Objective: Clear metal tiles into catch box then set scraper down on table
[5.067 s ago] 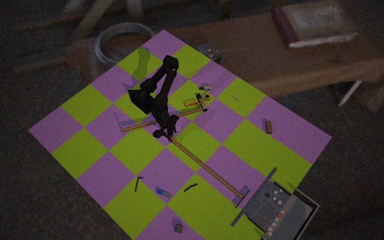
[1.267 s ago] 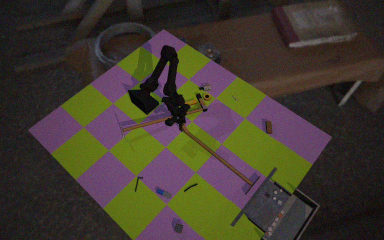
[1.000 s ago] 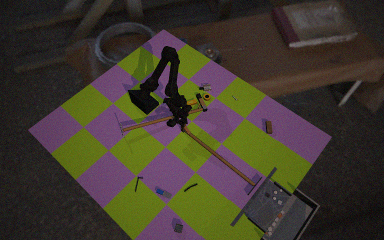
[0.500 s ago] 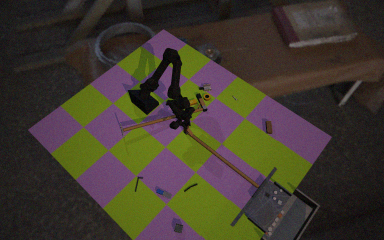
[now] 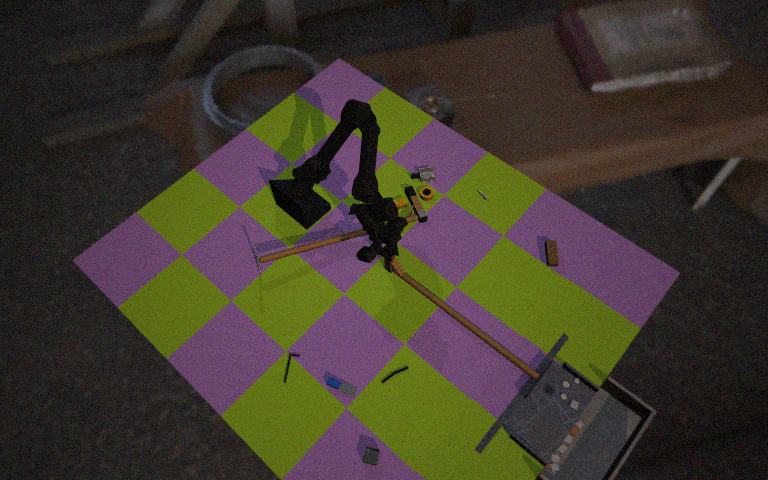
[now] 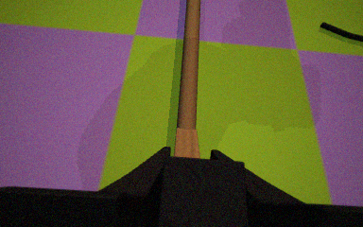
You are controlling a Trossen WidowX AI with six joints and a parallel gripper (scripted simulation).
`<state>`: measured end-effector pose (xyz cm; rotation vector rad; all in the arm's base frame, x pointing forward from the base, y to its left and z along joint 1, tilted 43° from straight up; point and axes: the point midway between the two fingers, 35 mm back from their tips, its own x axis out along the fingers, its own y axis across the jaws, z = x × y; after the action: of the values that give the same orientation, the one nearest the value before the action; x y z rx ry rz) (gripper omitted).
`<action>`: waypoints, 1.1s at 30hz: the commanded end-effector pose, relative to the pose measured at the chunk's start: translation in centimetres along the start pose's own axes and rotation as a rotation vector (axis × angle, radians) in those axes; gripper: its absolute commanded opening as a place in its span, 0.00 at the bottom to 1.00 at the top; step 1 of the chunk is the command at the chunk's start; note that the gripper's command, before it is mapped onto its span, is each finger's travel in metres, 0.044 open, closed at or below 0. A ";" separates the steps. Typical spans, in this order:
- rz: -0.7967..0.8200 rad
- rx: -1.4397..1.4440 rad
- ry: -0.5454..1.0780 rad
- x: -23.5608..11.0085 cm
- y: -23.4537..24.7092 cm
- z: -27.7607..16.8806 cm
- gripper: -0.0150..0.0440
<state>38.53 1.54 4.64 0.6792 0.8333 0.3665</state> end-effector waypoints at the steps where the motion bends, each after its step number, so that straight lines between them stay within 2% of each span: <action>1: -0.003 -0.001 -0.009 0.3 0.1 0.9 0.25; 33: -0.001 -0.003 -0.012 3.2 0.6 5.1 0.25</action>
<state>43.80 1.93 5.50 0.6779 0.8296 0.3700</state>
